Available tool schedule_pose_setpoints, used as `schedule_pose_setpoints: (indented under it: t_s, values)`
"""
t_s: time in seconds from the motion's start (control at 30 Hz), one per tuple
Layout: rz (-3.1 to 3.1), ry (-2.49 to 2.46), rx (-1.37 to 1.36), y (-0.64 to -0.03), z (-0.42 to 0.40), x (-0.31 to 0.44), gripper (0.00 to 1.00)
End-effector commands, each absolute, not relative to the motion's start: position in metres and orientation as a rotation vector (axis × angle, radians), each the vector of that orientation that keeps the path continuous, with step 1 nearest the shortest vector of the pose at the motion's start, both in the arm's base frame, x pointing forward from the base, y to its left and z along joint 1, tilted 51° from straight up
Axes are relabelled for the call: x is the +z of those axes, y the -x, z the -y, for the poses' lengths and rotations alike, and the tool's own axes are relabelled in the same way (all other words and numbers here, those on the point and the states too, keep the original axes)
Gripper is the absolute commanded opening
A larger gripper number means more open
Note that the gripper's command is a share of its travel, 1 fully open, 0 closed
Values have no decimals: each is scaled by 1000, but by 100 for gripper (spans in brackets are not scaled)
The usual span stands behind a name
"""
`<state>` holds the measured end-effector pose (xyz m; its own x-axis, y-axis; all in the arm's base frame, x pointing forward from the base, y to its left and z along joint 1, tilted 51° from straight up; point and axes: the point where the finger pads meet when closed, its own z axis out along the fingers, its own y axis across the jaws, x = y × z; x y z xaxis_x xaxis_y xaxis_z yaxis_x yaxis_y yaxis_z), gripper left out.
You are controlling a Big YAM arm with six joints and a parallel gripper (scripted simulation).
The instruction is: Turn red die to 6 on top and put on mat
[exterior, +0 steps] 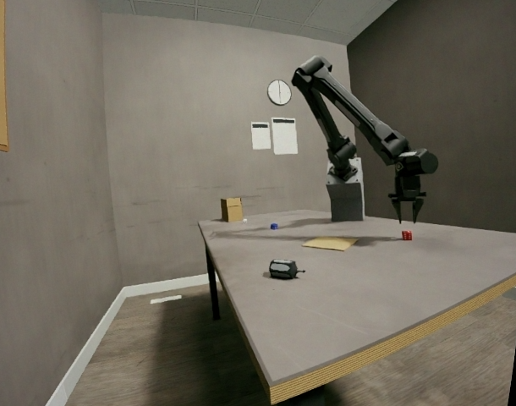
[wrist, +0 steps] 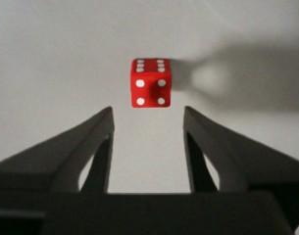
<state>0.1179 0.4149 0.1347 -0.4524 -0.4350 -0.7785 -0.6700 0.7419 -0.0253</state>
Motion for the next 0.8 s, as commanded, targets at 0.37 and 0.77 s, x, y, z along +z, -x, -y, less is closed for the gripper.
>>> schedule_pose_setpoints:
  t_s: [0.37, 0.77]
  values:
    - [-2115, 828, 357, -133, -424, 124, 39]
    - [-2118, 824, 357, -135, -426, 123, 39]
